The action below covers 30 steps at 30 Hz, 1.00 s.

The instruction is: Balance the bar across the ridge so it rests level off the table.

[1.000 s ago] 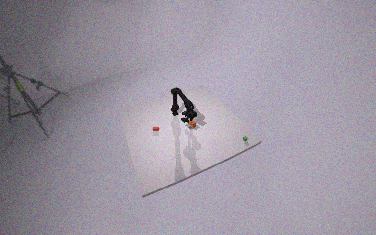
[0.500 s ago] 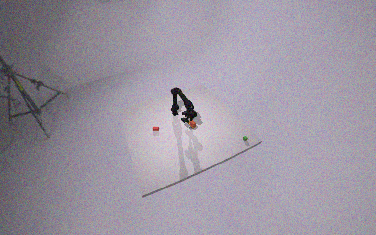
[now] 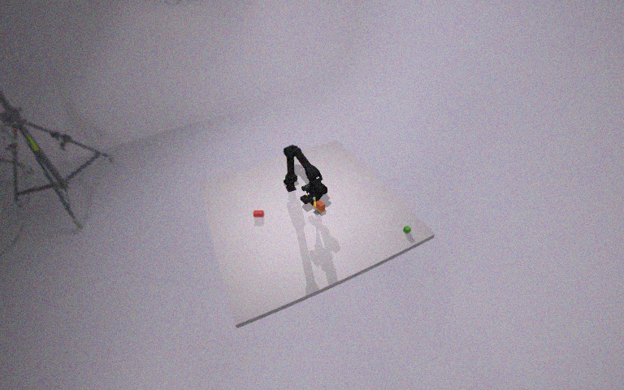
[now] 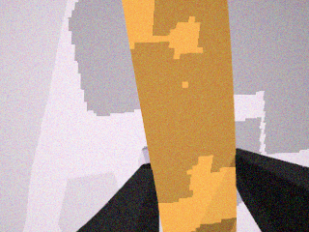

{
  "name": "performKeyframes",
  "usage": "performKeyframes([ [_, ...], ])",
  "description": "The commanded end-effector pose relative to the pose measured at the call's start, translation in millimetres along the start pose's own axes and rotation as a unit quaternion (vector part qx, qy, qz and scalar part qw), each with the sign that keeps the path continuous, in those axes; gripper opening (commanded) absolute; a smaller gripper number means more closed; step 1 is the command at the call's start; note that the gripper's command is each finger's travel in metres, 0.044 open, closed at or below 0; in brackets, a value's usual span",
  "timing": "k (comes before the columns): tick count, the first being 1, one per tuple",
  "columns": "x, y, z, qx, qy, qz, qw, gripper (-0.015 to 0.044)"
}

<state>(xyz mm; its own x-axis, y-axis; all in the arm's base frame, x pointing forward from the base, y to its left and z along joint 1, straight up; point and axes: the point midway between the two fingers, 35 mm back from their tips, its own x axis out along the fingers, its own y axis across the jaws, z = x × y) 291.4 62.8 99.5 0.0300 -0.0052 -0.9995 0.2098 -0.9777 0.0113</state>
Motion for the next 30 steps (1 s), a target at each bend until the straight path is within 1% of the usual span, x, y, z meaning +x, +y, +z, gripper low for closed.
performKeyframes([
  [1, 0.7, 0.7, -0.4, -0.003, 0.001, 0.002, 1.000, 0.0000],
  [30, 3.2, 0.7, -0.6, -0.003, 0.001, 0.002, 1.000, 0.0000],
])
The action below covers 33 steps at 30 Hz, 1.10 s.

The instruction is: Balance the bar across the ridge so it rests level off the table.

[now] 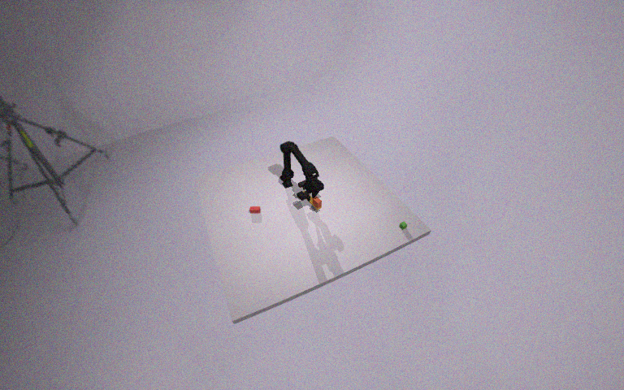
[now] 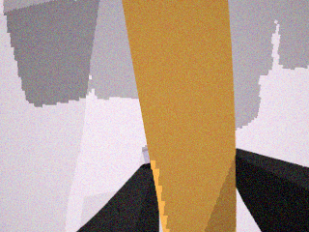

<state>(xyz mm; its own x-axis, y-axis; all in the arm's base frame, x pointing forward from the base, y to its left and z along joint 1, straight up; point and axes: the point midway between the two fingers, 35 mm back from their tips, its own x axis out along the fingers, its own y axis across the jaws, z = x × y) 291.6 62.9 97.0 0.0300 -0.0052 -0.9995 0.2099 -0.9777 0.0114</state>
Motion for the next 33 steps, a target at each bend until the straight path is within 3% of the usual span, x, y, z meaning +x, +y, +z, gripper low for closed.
performKeyframes([
  [1, 0.7, 0.7, -0.4, -0.003, 0.001, 0.002, 1.000, 0.0000],
  [33, 3.4, 0.7, -0.4, -0.003, 0.001, 0.002, 1.000, 0.0000],
])
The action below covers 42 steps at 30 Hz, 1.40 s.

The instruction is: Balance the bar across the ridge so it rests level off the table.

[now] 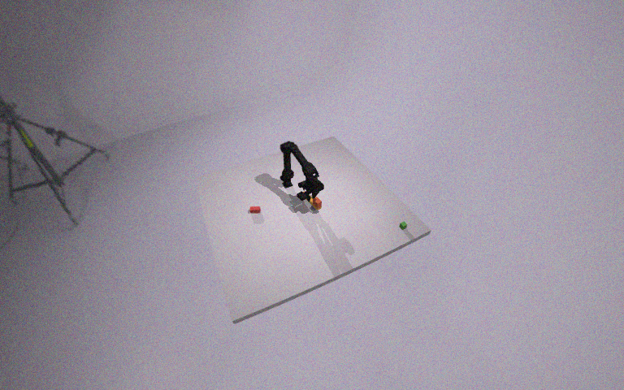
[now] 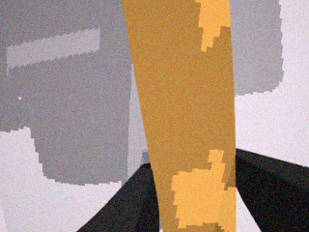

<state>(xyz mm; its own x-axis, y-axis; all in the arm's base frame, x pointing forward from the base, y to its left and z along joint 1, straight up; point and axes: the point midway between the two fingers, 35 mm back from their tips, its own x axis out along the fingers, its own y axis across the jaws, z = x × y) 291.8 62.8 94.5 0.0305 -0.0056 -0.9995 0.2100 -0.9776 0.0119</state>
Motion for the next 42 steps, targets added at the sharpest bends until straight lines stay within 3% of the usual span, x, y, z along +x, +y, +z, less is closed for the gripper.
performKeyframes([
  [1, 0.9, 0.6, -0.3, -0.003, 0.001, 0.002, 1.000, 0.0000],
  [42, 4.3, 0.6, 0.4, -0.003, 0.001, 0.002, 1.000, 0.0000],
])
